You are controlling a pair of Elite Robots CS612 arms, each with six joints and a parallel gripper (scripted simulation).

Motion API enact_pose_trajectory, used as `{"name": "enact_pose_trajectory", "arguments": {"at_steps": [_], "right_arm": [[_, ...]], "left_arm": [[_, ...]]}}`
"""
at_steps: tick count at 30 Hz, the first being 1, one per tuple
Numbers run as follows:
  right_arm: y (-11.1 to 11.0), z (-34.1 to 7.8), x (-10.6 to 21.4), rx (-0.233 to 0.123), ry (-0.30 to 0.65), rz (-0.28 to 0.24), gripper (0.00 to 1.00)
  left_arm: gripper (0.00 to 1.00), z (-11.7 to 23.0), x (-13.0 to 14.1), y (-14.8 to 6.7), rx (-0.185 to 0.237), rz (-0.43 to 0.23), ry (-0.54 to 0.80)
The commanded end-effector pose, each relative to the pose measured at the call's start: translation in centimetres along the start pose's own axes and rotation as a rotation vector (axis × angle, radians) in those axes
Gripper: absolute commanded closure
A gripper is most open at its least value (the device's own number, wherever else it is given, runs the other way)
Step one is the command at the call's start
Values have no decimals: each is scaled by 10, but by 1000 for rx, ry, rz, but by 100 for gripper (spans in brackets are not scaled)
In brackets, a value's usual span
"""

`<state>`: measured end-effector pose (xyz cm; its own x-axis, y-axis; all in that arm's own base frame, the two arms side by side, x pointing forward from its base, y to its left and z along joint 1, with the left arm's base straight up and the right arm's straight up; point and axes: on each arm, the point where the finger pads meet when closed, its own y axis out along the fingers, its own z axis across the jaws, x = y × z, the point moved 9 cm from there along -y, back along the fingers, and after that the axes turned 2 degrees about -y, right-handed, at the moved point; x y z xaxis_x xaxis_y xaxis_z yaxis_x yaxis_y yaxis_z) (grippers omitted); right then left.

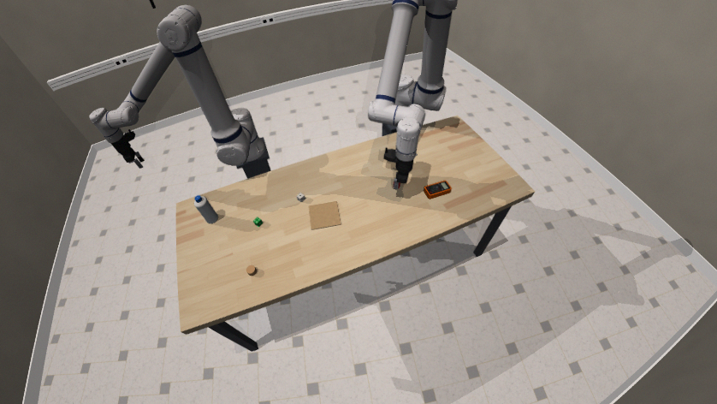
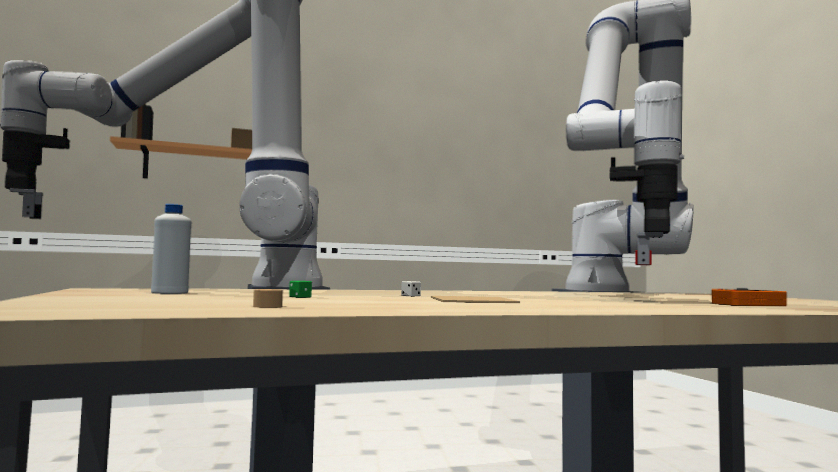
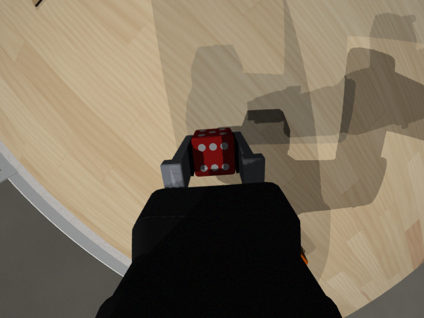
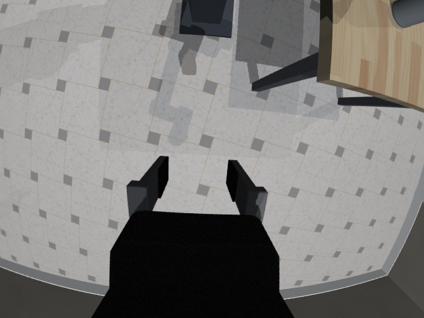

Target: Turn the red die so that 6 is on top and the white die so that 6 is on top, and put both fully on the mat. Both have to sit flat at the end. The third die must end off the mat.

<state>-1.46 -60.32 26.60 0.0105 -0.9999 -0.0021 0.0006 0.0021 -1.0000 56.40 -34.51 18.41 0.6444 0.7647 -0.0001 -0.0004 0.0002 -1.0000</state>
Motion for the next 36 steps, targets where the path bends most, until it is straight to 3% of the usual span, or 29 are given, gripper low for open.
{"name": "enact_pose_trajectory", "arguments": {"at_steps": [1, 16, 23, 25, 26, 36], "right_arm": [[-1, 0, 1, -1, 0, -2, 0], [-1, 0, 1, -1, 0, -2, 0], [-1, 0, 1, -1, 0, -2, 0], [-1, 0, 1, -1, 0, -2, 0], [-1, 0, 1, -1, 0, -2, 0], [-1, 0, 1, -1, 0, -2, 0]], "left_arm": [[43, 0, 0, -22, 0, 0, 0], [43, -5, -5, -26, 0, 0, 4], [43, -51, -66, -29, 0, 0, 53], [43, -51, -66, -29, 0, 0, 53], [43, -65, -87, -30, 0, 0, 69], [43, -110, -174, -31, -1, 0, 129]]}}
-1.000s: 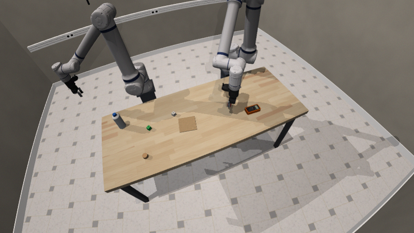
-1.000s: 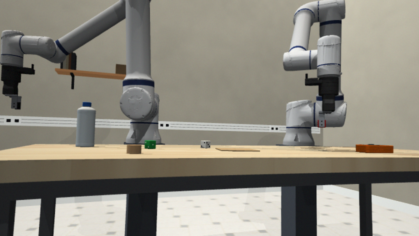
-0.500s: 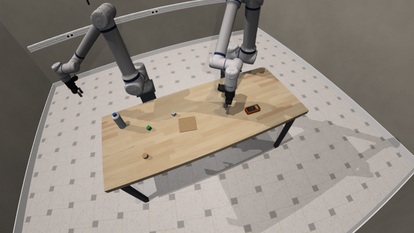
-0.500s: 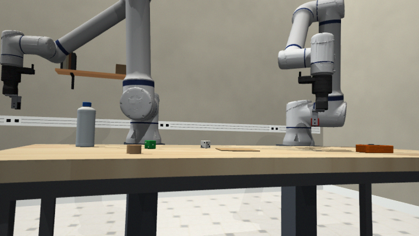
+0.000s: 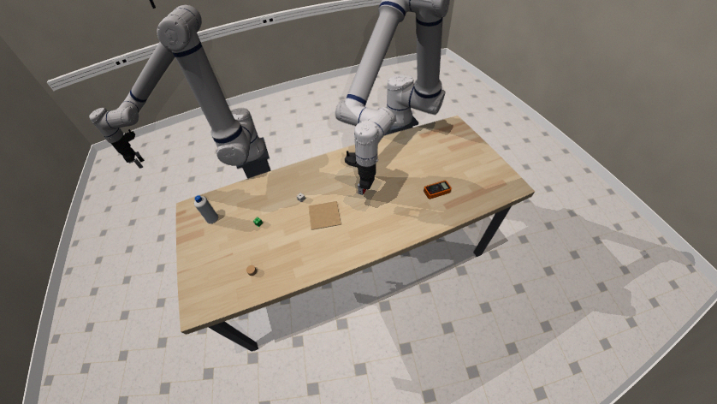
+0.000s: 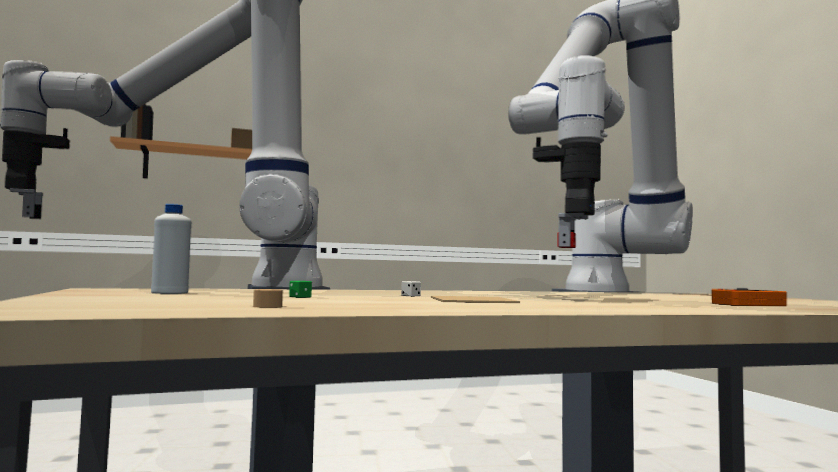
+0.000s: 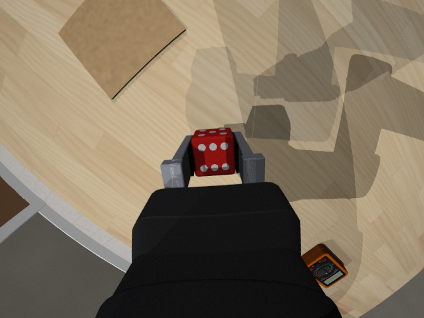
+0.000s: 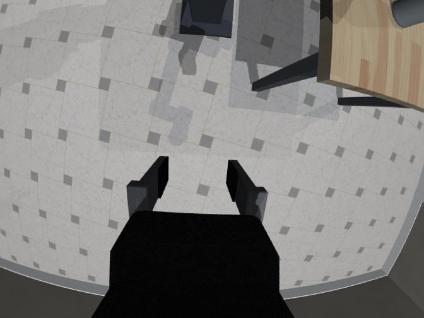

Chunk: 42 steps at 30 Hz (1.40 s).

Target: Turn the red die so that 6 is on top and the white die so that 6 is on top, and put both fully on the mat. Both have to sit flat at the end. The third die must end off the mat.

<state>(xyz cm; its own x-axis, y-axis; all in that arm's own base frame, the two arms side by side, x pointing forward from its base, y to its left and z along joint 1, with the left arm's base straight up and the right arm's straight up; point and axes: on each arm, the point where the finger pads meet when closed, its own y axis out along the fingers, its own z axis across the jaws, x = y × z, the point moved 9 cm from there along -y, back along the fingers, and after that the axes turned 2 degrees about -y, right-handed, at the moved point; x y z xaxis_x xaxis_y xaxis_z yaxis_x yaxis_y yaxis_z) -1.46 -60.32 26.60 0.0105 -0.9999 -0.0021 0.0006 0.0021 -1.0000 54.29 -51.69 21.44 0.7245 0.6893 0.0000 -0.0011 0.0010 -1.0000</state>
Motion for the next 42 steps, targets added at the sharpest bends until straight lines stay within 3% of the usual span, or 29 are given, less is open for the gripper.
{"name": "enact_pose_trajectory", "arguments": {"at_steps": [1, 4, 7, 9, 16, 33, 42], "right_arm": [[-1, 0, 1, -1, 0, -2, 0], [-1, 0, 1, -1, 0, -2, 0], [-1, 0, 1, -1, 0, -2, 0], [-1, 0, 1, -1, 0, -2, 0], [-1, 0, 1, -1, 0, -2, 0], [-1, 0, 1, -1, 0, -2, 0], [-1, 0, 1, -1, 0, -2, 0]], "left_arm": [[43, -24, -35, -1, -2, 0, 25], [43, -37, -61, -1, -2, 0, 42], [43, -39, -63, -1, -2, 0, 44], [43, -53, -94, -1, -2, 0, 64], [43, -73, -144, 0, -2, 0, 96], [43, -74, -146, 2, -2, 0, 97], [43, -74, -146, 17, -1, 0, 97]]}}
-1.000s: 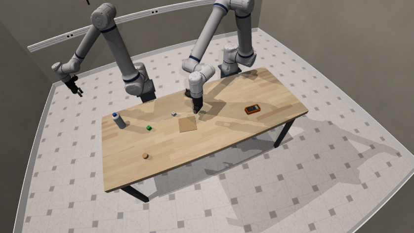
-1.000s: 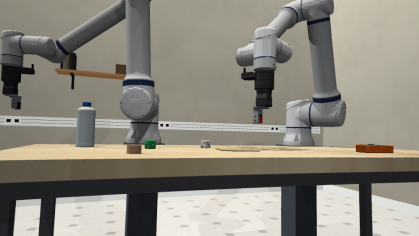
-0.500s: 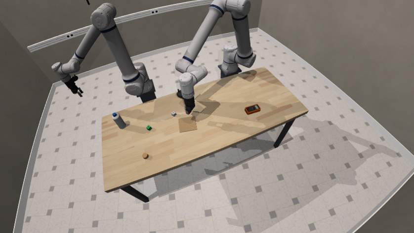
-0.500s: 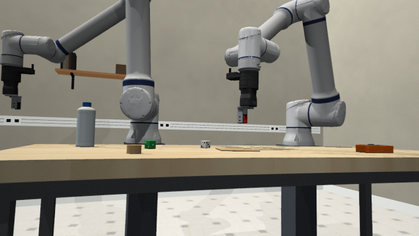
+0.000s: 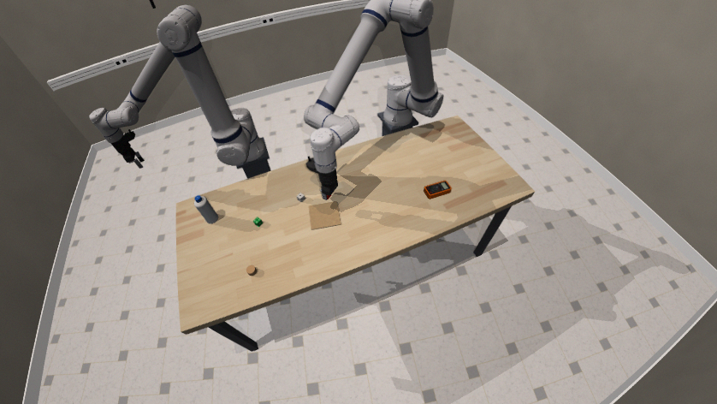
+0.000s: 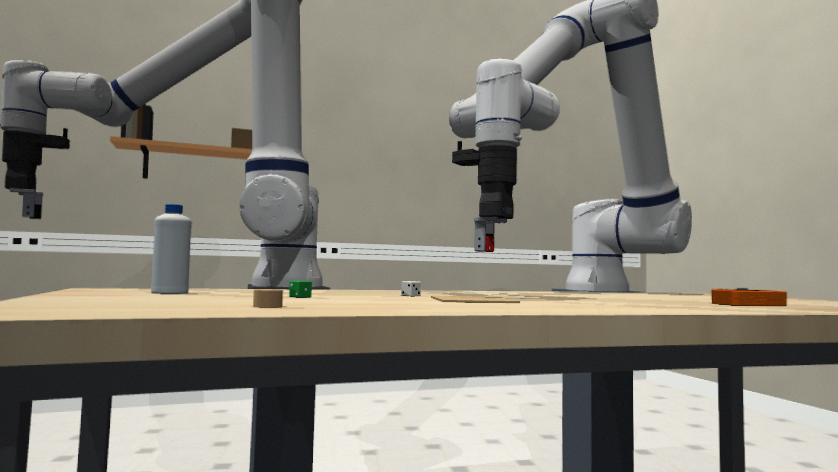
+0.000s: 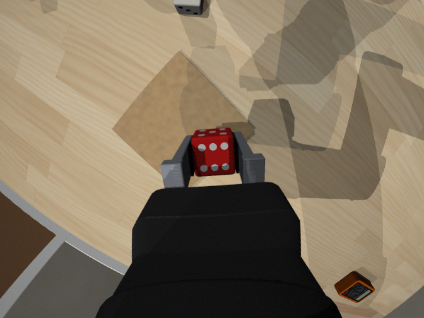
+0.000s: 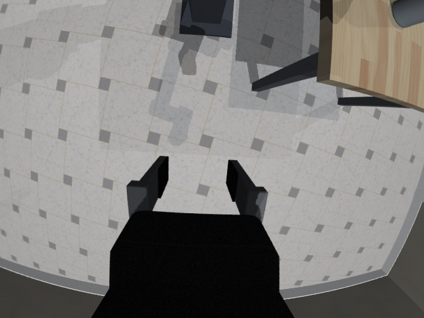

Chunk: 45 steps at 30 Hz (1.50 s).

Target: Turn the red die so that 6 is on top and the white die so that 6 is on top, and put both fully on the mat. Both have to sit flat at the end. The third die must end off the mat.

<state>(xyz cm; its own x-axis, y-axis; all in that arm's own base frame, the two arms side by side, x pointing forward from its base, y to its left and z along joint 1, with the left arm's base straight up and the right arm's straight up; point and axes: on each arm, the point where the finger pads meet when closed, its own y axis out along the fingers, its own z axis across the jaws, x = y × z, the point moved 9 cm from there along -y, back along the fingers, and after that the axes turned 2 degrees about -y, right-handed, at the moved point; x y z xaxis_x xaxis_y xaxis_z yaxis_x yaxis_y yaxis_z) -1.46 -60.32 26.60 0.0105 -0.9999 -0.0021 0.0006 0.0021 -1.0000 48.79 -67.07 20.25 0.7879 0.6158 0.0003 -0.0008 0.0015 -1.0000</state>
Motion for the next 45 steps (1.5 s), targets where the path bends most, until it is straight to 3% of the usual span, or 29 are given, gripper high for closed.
{"name": "enact_pose_trajectory", "arguments": {"at_steps": [1, 13, 20, 45], "right_arm": [[-1, 0, 1, -1, 0, -2, 0], [-1, 0, 1, -1, 0, -2, 0], [-1, 0, 1, -1, 0, -2, 0], [-1, 0, 1, -1, 0, -2, 0]], "left_arm": [[43, -1, 0, 10, -2, 0, 0], [43, -1, 0, 66, -2, 0, 0], [43, -1, 0, 80, -2, 0, 0], [43, -1, 0, 85, -2, 0, 0]]}}
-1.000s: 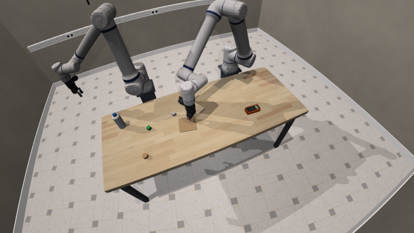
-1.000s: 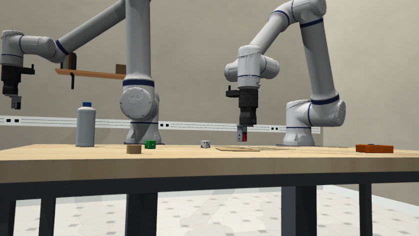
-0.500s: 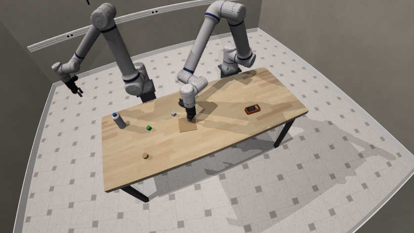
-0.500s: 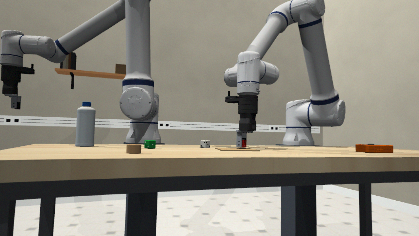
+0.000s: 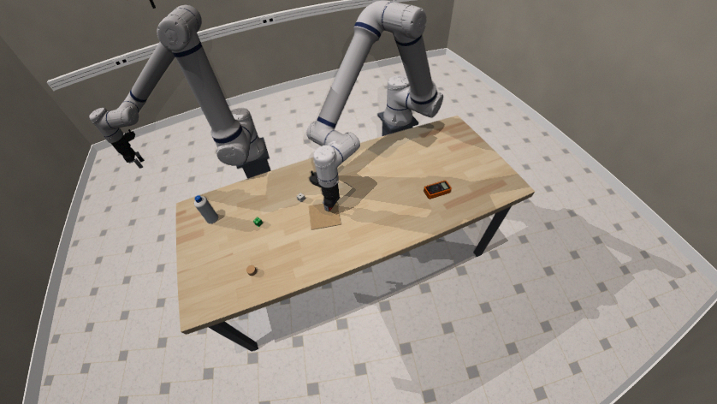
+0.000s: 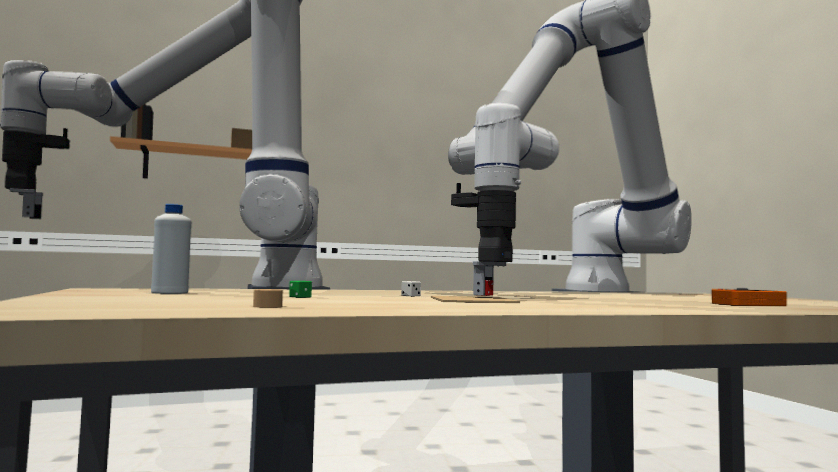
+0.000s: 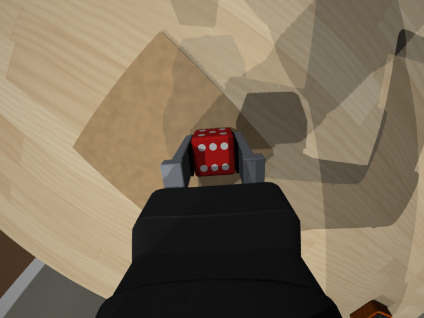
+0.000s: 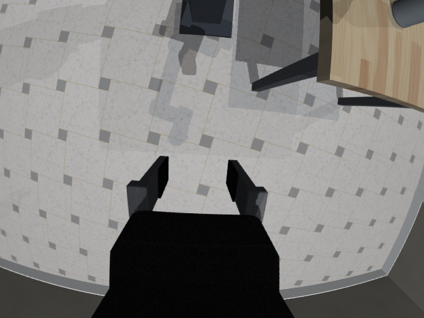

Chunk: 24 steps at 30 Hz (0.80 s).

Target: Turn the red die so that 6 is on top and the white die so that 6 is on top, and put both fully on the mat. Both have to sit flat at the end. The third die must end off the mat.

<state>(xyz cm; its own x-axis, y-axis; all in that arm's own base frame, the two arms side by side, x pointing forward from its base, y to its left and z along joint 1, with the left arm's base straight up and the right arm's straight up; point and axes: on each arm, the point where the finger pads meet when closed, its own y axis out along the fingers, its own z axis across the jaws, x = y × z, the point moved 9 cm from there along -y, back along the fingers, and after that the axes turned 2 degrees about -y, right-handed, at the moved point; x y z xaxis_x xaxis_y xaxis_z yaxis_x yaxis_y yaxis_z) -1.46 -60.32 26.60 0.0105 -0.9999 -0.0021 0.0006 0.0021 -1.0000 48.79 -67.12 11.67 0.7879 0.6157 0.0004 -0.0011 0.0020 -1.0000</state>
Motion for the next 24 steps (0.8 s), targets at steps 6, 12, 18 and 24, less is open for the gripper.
{"name": "enact_pose_trajectory", "arguments": {"at_steps": [6, 12, 18, 24], "right_arm": [[-1, 0, 1, -1, 0, -2, 0], [-1, 0, 1, -1, 0, -2, 0], [-1, 0, 1, -1, 0, -2, 0], [-1, 0, 1, -1, 0, -2, 0]], "left_arm": [[43, -1, 0, -1, -2, 0, 0], [43, -1, 0, 0, -2, 0, 0], [43, -1, 0, 2, -2, 0, 0], [43, -1, 0, 2, -2, 0, 0]]}}
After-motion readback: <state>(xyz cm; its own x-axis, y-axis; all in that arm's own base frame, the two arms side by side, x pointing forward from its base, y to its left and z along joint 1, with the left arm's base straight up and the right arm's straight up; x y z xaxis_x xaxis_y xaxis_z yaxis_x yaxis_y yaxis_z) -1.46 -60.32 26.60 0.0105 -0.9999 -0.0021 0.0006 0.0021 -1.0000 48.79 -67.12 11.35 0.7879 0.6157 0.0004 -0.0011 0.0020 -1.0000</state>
